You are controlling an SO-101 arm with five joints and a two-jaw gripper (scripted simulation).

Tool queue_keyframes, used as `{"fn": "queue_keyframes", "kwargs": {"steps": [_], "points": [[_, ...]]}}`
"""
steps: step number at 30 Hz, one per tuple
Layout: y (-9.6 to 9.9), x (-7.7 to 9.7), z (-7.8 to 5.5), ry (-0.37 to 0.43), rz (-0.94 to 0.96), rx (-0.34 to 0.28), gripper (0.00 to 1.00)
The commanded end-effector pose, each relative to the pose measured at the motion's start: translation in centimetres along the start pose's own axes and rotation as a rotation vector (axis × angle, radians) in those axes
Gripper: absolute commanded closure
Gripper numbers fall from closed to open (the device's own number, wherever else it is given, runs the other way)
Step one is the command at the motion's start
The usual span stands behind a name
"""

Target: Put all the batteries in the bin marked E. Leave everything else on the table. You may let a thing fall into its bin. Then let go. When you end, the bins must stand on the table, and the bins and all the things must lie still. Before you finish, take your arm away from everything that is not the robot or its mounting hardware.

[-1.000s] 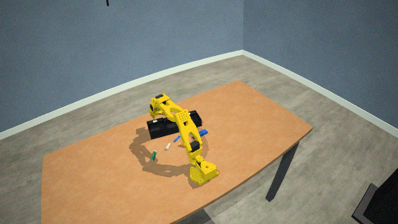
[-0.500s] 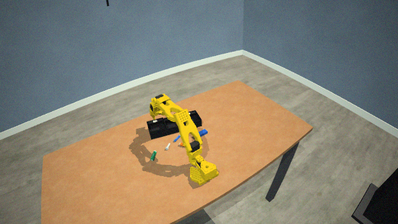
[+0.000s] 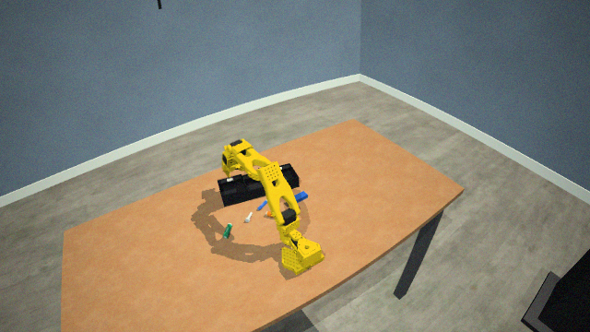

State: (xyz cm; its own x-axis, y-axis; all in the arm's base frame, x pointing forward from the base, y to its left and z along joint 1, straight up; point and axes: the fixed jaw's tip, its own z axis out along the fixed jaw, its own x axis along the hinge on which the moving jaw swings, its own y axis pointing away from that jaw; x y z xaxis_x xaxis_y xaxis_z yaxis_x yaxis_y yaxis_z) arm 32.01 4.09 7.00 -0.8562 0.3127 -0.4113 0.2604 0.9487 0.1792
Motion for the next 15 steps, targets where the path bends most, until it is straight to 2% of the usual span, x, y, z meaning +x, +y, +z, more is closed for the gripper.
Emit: {"fn": "queue_keyframes", "kwargs": {"steps": [1,9,15], "points": [[0.6,-0.9,-1.1,-0.046,0.003,-0.024,0.0],[0.7,-1.0,-1.3,-0.053,0.003,-0.027,0.0],[1.0,-1.7,-2.6,-0.099,0.003,-0.048,0.0]]}}
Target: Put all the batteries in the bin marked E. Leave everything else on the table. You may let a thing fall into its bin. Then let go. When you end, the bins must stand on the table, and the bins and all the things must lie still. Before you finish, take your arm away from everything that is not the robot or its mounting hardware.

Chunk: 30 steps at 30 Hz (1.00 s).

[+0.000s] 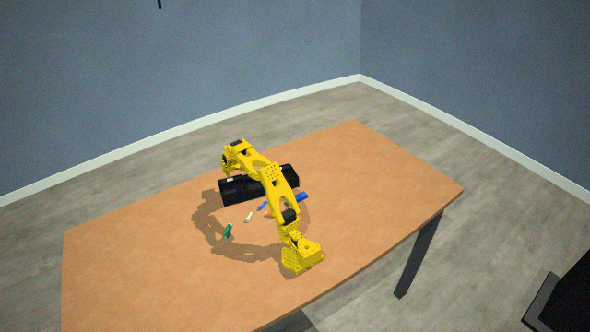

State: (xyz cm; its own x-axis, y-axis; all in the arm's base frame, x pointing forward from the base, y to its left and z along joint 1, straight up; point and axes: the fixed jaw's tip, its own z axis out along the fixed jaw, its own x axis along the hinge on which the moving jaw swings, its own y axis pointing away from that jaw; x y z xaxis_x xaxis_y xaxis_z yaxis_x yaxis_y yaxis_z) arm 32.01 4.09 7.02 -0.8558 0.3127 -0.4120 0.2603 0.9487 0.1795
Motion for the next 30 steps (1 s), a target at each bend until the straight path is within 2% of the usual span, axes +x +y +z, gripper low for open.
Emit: {"fn": "queue_keyframes", "kwargs": {"steps": [1,4,6,15,30], "points": [[1.0,-1.9,-2.8,-0.109,0.003,-0.052,0.0],[1.3,-2.4,-3.9,-0.146,0.003,-0.069,0.0],[1.3,-2.4,-3.9,-0.146,0.003,-0.069,0.0],[1.7,-3.5,-6.6,-0.235,0.004,-0.108,0.0],[1.6,-3.5,-6.9,-0.239,-0.01,-0.107,0.01]]}}
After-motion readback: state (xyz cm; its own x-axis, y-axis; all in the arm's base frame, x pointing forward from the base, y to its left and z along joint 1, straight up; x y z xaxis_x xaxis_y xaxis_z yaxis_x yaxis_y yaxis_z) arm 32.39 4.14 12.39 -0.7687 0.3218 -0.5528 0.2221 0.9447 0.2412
